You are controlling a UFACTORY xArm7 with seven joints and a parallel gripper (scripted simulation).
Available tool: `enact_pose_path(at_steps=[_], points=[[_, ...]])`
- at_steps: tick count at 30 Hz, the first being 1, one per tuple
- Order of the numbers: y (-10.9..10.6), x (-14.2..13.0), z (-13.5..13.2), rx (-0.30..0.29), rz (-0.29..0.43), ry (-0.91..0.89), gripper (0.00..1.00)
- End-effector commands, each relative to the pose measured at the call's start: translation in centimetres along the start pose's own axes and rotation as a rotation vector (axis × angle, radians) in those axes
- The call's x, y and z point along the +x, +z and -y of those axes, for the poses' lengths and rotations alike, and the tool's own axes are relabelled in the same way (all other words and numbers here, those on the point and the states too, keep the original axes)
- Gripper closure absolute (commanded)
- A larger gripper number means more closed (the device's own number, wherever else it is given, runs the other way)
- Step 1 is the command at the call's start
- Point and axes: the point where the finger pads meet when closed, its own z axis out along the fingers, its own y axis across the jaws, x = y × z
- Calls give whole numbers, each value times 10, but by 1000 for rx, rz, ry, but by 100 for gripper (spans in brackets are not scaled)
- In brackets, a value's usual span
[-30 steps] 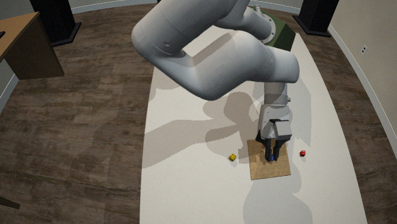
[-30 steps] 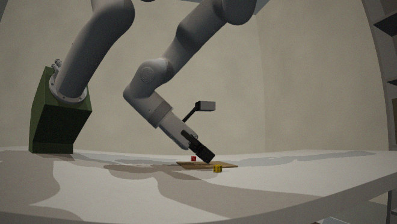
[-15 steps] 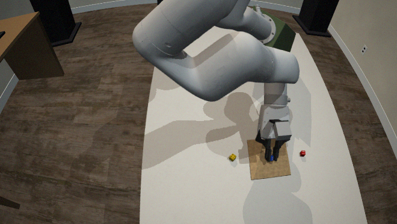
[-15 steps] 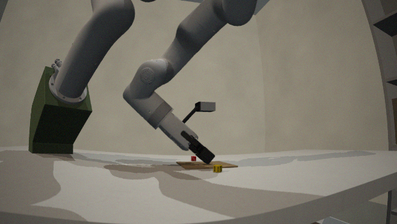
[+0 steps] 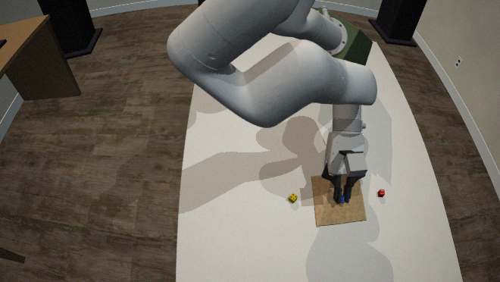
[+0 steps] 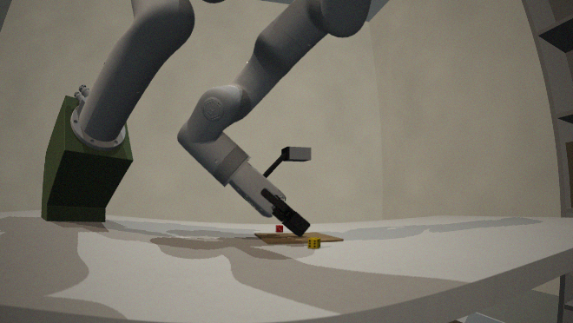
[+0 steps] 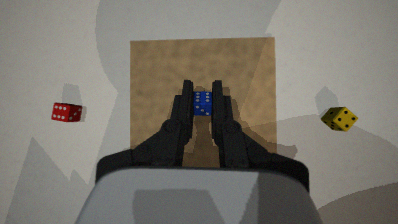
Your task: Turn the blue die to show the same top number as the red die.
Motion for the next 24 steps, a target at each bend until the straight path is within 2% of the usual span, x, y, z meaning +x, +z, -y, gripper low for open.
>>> enact_pose_path(at_steps=[1, 10, 11, 13, 14, 18, 19, 24], points=[[0, 1, 1, 2, -1, 1, 89], [0, 1, 1, 2, -1, 1, 89], [0, 1, 1, 2, -1, 1, 85], [0, 1, 1, 2, -1, 1, 85], [0, 1, 1, 2, -1, 1, 81], [0, 1, 1, 2, -1, 1, 81], [0, 1, 1, 2, -1, 1, 77], [0, 1, 1, 2, -1, 1, 73]])
